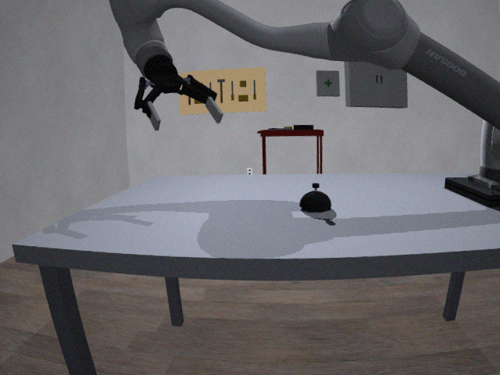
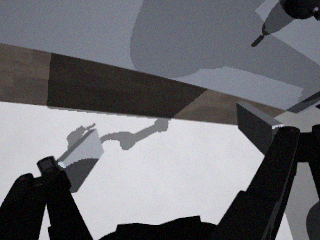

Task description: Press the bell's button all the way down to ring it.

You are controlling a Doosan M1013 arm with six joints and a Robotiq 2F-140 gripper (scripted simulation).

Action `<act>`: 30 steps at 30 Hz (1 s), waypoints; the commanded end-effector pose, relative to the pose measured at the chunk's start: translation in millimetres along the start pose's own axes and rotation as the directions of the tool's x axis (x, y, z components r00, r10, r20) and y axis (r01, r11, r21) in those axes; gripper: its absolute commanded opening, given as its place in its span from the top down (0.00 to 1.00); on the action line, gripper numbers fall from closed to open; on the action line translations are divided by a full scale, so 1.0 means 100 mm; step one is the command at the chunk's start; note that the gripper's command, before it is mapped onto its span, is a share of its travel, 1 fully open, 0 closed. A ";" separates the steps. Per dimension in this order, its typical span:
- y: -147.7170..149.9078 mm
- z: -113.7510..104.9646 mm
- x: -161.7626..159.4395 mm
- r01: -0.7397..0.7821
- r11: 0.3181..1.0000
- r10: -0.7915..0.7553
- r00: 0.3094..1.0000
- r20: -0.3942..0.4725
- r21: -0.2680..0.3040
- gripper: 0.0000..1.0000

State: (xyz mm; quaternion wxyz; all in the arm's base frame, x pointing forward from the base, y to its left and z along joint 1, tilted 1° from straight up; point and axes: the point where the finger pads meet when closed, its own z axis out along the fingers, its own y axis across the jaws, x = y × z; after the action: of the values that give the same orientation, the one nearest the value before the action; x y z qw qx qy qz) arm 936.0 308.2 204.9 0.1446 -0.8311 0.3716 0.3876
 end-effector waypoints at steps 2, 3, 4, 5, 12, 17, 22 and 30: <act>0.00 0.00 0.00 0.000 1.000 0.000 1.000 0.000 0.000 0.00; 0.00 0.00 0.00 0.000 1.000 0.000 1.000 0.000 0.000 0.00; 0.00 0.00 0.00 0.000 1.000 0.000 1.000 0.000 0.000 0.00; 0.00 0.00 0.00 0.000 1.000 0.000 1.000 0.000 0.000 0.00; 0.00 0.00 0.00 0.000 1.000 0.000 1.000 0.000 0.000 0.00; 0.00 0.00 0.00 0.000 1.000 0.000 1.000 0.000 0.000 0.00; 0.01 0.01 -0.01 0.024 1.000 -0.024 0.999 -0.023 0.010 0.00; 0.25 0.14 0.00 0.202 0.979 -0.194 0.962 -0.191 0.019 0.00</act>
State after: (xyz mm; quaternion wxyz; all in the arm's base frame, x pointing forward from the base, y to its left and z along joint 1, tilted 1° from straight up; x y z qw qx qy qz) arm 918.2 301.7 199.3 0.1496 -0.8773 0.3216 0.3233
